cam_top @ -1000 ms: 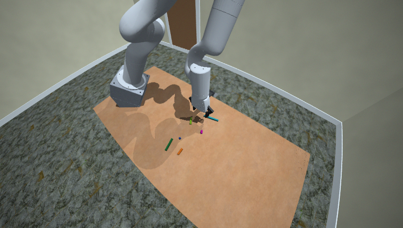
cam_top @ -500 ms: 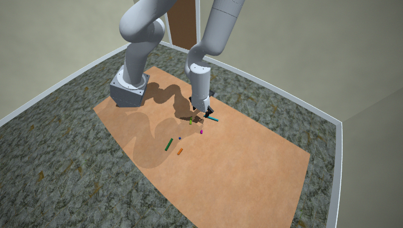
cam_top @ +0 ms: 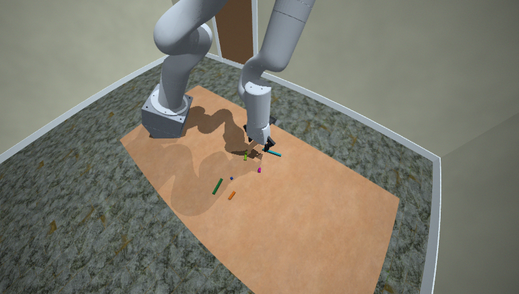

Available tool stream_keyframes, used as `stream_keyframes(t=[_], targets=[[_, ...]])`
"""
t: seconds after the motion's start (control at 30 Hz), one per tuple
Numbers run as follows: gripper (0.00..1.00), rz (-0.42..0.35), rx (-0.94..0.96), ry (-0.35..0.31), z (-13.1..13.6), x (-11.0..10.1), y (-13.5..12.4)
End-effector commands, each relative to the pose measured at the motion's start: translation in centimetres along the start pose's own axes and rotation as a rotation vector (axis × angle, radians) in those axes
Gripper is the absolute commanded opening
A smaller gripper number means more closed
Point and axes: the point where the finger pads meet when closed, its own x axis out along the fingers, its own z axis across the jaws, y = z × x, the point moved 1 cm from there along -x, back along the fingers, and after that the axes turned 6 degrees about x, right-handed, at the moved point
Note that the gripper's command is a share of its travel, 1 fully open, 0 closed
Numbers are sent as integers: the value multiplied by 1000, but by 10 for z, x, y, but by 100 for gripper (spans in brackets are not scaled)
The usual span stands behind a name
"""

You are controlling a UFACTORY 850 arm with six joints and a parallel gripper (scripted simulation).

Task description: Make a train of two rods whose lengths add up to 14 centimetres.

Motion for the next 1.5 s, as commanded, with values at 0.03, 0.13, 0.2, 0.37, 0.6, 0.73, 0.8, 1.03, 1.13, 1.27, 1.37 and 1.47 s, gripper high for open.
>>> stream_keyframes(t=[0.03, 0.13, 0.2, 0.37, 0.6, 0.73, 0.8, 1.03, 1.13, 1.27, 1.37, 1.47], targets=[[100, 0, -3, -1, 1, 0, 0], [100, 0, -37, -2, 3, 0, -4], [100, 0, -91, -3, 8, 1, -11], [100, -2, -284, -7, 22, 3, -34], [100, -4, -492, -9, 36, 4, -62], [100, -6, -625, -9, 44, 4, -80], [100, -6, -691, -9, 48, 4, -90], [100, -7, -854, -9, 55, 3, -114], [100, -8, -998, -8, 61, 2, -135], [100, -7, -1126, -7, 65, 0, -155], [100, -7, -1224, -6, 67, -1, -171], [100, -6, -1321, -4, 69, -3, -186]])
